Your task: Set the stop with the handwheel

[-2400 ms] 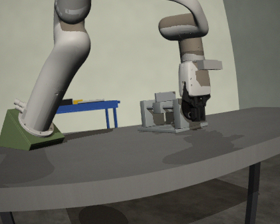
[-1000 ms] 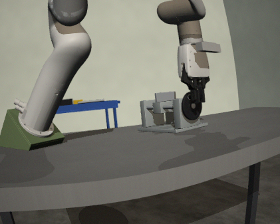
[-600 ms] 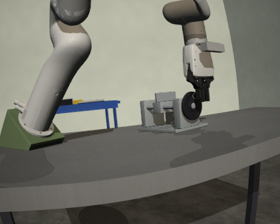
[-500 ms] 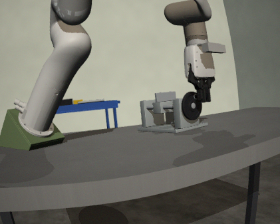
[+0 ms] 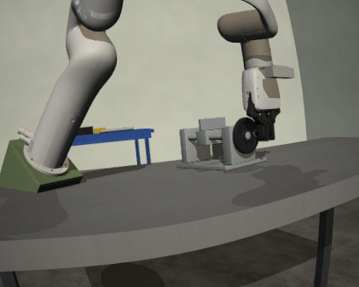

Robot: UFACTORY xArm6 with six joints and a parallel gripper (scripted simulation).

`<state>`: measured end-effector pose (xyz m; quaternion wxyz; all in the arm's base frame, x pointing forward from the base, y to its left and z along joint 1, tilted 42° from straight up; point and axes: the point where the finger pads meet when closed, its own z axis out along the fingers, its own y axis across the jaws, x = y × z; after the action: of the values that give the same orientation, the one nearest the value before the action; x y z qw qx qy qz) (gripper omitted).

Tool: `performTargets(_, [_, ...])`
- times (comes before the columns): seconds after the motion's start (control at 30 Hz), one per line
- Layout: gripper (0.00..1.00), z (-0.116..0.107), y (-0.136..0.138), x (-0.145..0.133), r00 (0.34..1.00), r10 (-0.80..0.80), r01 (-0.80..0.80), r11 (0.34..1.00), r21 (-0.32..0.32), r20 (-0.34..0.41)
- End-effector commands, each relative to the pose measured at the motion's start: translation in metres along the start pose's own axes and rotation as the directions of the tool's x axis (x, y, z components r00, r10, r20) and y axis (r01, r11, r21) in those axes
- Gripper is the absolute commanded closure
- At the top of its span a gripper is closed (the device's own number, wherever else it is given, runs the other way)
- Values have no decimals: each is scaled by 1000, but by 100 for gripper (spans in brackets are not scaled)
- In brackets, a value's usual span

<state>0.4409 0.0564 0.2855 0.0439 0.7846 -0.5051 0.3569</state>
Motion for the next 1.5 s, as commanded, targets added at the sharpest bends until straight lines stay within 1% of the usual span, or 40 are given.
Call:
performTargets(0.0, [94, 12, 1, 0, 1000, 0, 0, 1000, -2, -1])
performTargets(0.17, [94, 23, 8, 0, 1000, 0, 0, 1000, -2, -1])
performTargets(0.23, [94, 23, 8, 0, 1000, 0, 0, 1000, -2, -1])
performTargets(0.4, [94, 30, 19, 0, 1000, 0, 0, 1000, -2, -1])
performTargets(0.6, [94, 33, 32, 0, 1000, 0, 0, 1000, -2, -1])
performTargets(0.97, [94, 27, 49, 0, 1000, 0, 0, 1000, -2, -1])
performTargets(1.27, [94, 14, 59, 0, 1000, 0, 0, 1000, -2, -1])
performTargets(1.47, [94, 6, 61, 0, 1000, 0, 0, 1000, -2, -1])
